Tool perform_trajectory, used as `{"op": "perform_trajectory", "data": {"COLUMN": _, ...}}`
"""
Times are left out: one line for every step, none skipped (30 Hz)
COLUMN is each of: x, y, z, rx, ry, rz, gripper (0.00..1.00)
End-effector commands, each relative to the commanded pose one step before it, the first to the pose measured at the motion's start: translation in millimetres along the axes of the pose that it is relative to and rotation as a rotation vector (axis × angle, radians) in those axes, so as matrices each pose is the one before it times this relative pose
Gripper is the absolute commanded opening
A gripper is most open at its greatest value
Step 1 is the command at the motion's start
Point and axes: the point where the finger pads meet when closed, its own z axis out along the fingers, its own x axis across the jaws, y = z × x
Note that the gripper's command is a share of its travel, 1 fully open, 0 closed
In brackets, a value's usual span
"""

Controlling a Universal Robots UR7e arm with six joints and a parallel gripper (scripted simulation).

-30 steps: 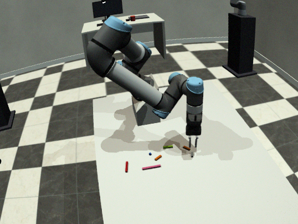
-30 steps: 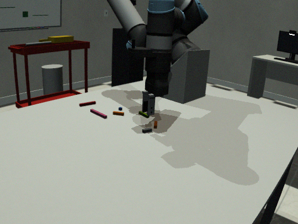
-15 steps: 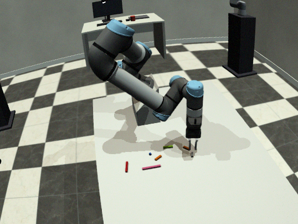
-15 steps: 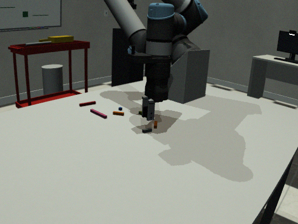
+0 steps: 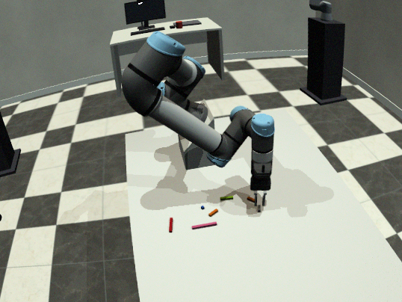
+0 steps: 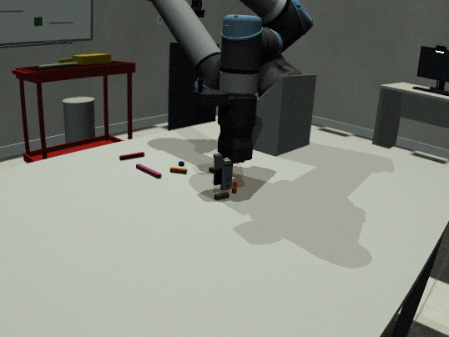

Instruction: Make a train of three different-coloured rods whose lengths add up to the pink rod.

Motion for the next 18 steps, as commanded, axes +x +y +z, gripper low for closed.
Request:
{"op": "perform_trajectory", "data": {"x": -0.15, "y": -0.30, "z": 4.28, "rx": 0.00105, "ry": -0.00063, "rz": 0.00030, "gripper": 0.54}}
{"op": "perform_trajectory", "data": {"x": -0.01, "y": -0.01, "z": 0.80, "rx": 0.00000, "ry": 0.00000, "rz": 0.00000, "gripper": 0.54}}
{"op": "perform_trajectory", "data": {"x": 0.00, "y": 0.00, "z": 0.71, "rx": 0.00000, "ry": 0.00000, "rz": 0.00000, "gripper": 0.54}}
{"op": "perform_trajectory", "data": {"x": 0.00, "y": 0.00, "z": 0.63, "rx": 0.00000, "ry": 0.00000, "rz": 0.00000, "gripper": 0.54}}
{"op": "perform_trajectory", "data": {"x": 0.00, "y": 0.00, "z": 0.55, "rx": 0.00000, "ry": 0.00000, "rz": 0.00000, "gripper": 0.54}}
{"op": "perform_trajectory", "data": {"x": 0.00, "y": 0.00, "z": 0.47, "rx": 0.00000, "ry": 0.00000, "rz": 0.00000, "gripper": 0.54}}
{"op": "perform_trajectory", "data": {"x": 0.00, "y": 0.00, "z": 0.39, "rx": 0.00000, "ry": 0.00000, "rz": 0.00000, "gripper": 0.54}}
{"op": "perform_trajectory", "data": {"x": 0.00, "y": 0.00, "z": 0.31, "rx": 0.00000, "ry": 0.00000, "rz": 0.00000, "gripper": 0.54}}
{"op": "perform_trajectory", "data": {"x": 0.00, "y": 0.00, "z": 0.25, "rx": 0.00000, "ry": 0.00000, "rz": 0.00000, "gripper": 0.54}}
{"op": "perform_trajectory", "data": {"x": 0.00, "y": 0.00, "z": 0.00, "rx": 0.00000, "ry": 0.00000, "rz": 0.00000, "gripper": 0.54}}
{"op": "perform_trajectory", "data": {"x": 0.00, "y": 0.00, "z": 0.00, "rx": 0.00000, "ry": 0.00000, "rz": 0.00000, "gripper": 0.54}}
{"op": "perform_trajectory", "data": {"x": 0.00, "y": 0.00, "z": 0.18, "rx": 0.00000, "ry": 0.00000, "rz": 0.00000, "gripper": 0.54}}
{"op": "perform_trajectory", "data": {"x": 0.00, "y": 0.00, "z": 0.13, "rx": 0.00000, "ry": 0.00000, "rz": 0.00000, "gripper": 0.54}}
{"op": "perform_trajectory", "data": {"x": 0.00, "y": 0.00, "z": 0.08, "rx": 0.00000, "ry": 0.00000, "rz": 0.00000, "gripper": 0.54}}
{"op": "perform_trajectory", "data": {"x": 0.00, "y": 0.00, "z": 0.04, "rx": 0.00000, "ry": 0.00000, "rz": 0.00000, "gripper": 0.54}}
{"op": "perform_trajectory", "data": {"x": 0.00, "y": 0.00, "z": 0.02, "rx": 0.00000, "ry": 0.00000, "rz": 0.00000, "gripper": 0.54}}
{"op": "perform_trajectory", "data": {"x": 0.00, "y": 0.00, "z": 0.00, "rx": 0.00000, "ry": 0.00000, "rz": 0.00000, "gripper": 0.54}}
{"op": "perform_trajectory", "data": {"x": 0.00, "y": 0.00, "z": 0.00, "rx": 0.00000, "ry": 0.00000, "rz": 0.00000, "gripper": 0.54}}
